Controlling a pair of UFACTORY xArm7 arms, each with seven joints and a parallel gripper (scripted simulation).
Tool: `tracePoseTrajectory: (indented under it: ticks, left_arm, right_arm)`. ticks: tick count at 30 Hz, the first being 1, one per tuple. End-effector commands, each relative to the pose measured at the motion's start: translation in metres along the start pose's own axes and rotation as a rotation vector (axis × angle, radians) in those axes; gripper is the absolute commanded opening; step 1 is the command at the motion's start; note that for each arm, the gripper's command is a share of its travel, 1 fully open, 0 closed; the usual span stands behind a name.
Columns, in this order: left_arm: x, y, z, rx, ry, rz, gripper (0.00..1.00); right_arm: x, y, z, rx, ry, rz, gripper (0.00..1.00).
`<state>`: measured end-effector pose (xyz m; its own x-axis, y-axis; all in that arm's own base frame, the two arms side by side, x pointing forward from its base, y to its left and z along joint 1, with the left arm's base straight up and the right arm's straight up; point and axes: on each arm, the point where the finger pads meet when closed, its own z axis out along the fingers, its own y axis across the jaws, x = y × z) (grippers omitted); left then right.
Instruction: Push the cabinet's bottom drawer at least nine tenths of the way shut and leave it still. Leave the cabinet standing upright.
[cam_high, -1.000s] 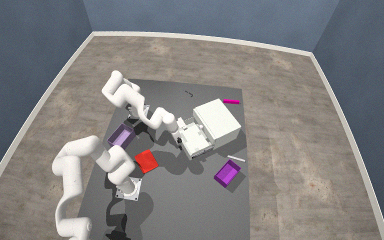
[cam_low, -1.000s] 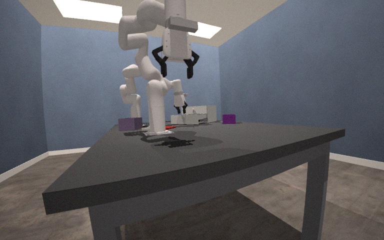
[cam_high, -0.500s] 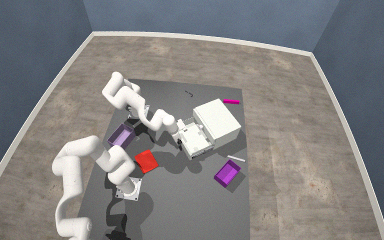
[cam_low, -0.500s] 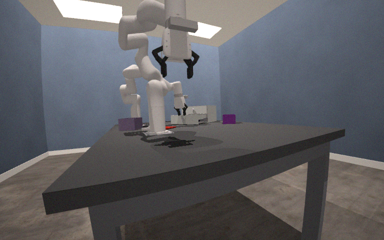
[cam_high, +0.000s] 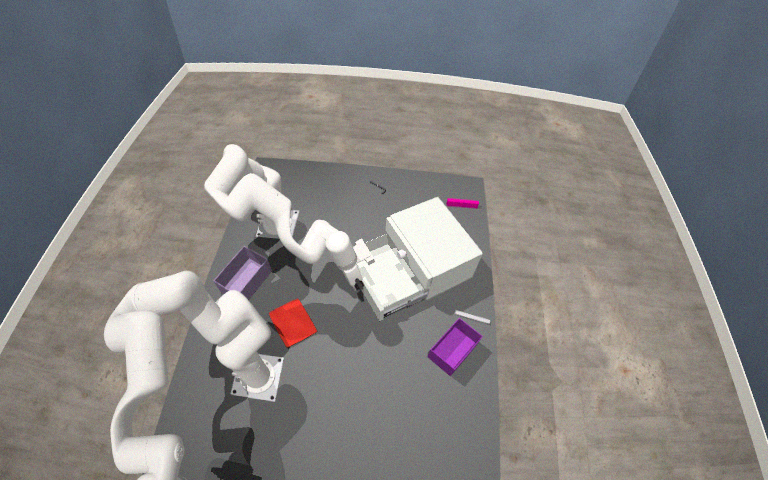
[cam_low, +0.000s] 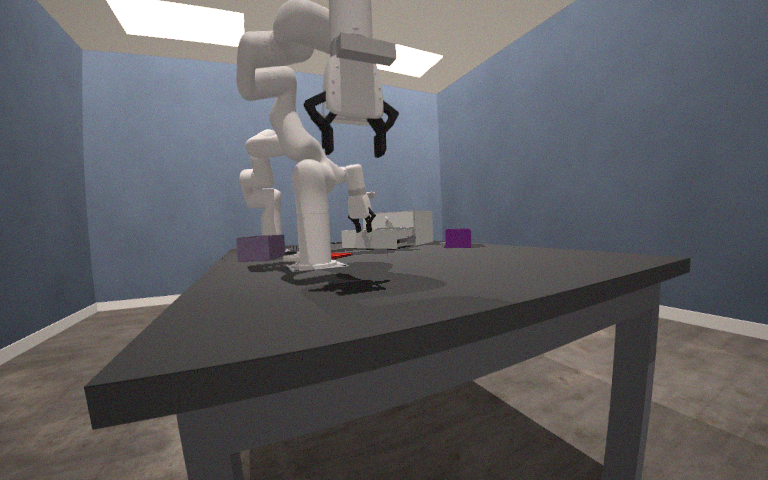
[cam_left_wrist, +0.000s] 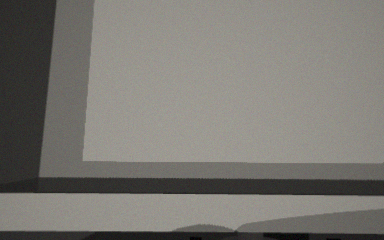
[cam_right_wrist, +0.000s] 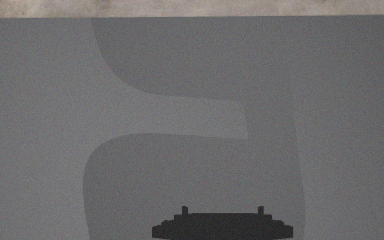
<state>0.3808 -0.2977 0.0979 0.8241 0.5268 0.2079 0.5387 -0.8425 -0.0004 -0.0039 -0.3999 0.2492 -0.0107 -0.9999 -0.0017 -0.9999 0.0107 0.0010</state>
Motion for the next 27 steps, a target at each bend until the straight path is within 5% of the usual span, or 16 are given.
tracePoseTrajectory:
  ticks: [1, 27]
  left_arm:
    - [0.0004, 0.0007, -0.0004, -0.002, 0.0, 0.0, 0.6]
    - [-0.0029, 0.0009, -0.0011, -0.002, 0.0, 0.0, 0.6]
  right_arm:
    - [0.0005, -0.0002, -0.0008, 0.0, 0.002, 0.0, 1.0]
    - [0.0005, -0.0002, -0.0008, 0.0, 0.002, 0.0, 1.0]
